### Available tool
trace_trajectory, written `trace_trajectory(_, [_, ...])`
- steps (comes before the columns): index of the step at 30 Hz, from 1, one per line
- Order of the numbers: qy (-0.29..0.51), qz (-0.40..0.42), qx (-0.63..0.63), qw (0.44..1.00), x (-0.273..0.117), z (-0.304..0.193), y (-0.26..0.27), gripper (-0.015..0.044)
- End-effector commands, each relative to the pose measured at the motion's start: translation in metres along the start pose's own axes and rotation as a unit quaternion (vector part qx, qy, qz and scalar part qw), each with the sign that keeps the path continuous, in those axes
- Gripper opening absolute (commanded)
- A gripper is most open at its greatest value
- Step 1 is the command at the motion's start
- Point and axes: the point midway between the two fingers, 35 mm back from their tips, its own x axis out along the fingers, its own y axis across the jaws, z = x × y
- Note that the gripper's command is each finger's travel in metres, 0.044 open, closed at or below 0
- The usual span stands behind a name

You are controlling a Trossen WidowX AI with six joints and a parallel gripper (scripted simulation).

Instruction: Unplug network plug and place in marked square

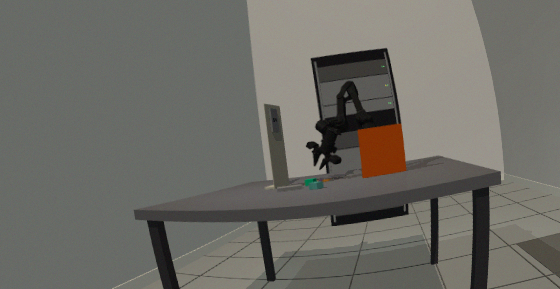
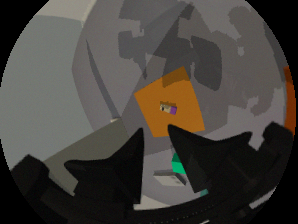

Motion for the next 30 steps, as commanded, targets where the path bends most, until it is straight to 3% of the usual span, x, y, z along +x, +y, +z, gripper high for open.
trace_trajectory(1, [0.000, 0.003, 0.004, 1.000, -0.003, 0.000, 0.004, 0.0156])
trace_trajectory(30, [0.000, 0.003, 0.004, 1.000, -0.021, 0.000, 0.015, 0.0156])
